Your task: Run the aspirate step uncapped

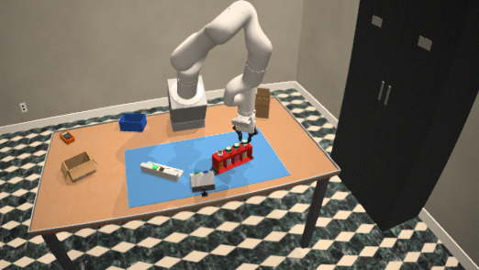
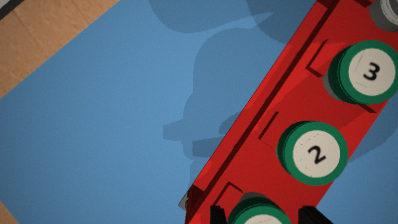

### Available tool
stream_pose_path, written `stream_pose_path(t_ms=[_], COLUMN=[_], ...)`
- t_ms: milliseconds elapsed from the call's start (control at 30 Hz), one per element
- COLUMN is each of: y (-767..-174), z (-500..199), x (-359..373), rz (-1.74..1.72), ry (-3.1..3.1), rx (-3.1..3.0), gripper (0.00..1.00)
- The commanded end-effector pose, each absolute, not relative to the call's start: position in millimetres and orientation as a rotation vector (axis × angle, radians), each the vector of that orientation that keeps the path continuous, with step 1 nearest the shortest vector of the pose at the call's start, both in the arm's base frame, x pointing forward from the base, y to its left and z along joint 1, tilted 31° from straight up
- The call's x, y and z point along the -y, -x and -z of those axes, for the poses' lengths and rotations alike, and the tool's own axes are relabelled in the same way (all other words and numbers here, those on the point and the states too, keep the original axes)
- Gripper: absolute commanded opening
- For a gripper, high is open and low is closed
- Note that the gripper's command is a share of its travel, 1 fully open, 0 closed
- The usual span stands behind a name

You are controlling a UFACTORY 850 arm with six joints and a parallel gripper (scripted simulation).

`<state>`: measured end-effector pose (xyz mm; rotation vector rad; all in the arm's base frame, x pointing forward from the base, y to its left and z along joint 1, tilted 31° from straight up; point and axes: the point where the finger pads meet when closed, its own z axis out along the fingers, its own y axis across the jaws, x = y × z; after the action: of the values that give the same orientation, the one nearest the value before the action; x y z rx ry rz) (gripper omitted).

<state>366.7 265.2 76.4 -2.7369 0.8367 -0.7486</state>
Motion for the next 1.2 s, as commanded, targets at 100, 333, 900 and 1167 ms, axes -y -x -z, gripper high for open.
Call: stream_pose_path(t_ms=[100,333,900,1167], y=[-366.8,-366.8,-370.6,-370.6], z=[-76.7,-76.7,-70.4,-70.4], x=[-265.4,-265.4,-265.7,-265.7], rz=[0.749,0.749,0.708,0.708], ry=[2.736,2.736,2.604,2.604], rx=[-0.836,-0.836,-1.085,-1.085], gripper=[0.46,0.46,0.46,0.0])
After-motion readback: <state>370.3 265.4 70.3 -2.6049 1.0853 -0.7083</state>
